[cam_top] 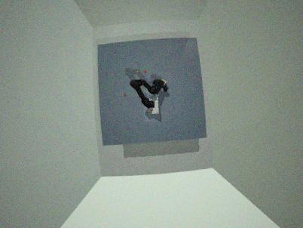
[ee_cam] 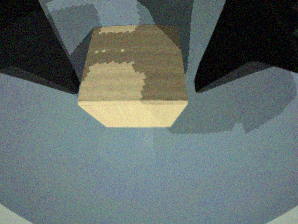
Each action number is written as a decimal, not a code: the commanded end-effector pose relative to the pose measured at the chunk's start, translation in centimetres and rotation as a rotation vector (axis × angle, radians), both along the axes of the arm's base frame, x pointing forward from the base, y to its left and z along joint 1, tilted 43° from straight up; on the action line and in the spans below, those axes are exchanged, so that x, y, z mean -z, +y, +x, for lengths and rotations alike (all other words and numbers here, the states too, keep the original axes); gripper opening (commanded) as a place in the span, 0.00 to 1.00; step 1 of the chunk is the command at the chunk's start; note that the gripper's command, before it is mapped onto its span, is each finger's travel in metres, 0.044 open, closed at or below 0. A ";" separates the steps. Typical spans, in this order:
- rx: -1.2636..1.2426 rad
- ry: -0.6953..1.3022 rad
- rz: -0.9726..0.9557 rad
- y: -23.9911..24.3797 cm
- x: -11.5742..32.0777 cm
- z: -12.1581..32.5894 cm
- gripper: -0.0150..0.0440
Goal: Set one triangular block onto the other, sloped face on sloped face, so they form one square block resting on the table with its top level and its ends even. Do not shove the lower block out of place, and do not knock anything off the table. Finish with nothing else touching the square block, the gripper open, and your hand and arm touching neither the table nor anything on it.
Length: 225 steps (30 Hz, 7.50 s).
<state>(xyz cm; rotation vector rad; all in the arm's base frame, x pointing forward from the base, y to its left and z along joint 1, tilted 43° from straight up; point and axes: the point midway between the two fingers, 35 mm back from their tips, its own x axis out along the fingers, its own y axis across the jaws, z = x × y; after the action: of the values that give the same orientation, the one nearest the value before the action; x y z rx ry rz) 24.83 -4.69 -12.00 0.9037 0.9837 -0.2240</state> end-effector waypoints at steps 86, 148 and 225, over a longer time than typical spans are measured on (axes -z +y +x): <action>0.648 0.504 0.551 -7.8 -5.7 1.6 0.25; 1.815 1.340 0.899 -5.8 -13.1 2.2 0.25; 1.772 1.391 0.894 13.1 -24.2 -5.7 0.25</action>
<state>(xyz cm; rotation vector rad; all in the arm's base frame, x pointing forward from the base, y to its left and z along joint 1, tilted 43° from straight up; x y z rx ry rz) 19.06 8.19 12.49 2.4064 1.1620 -2.2727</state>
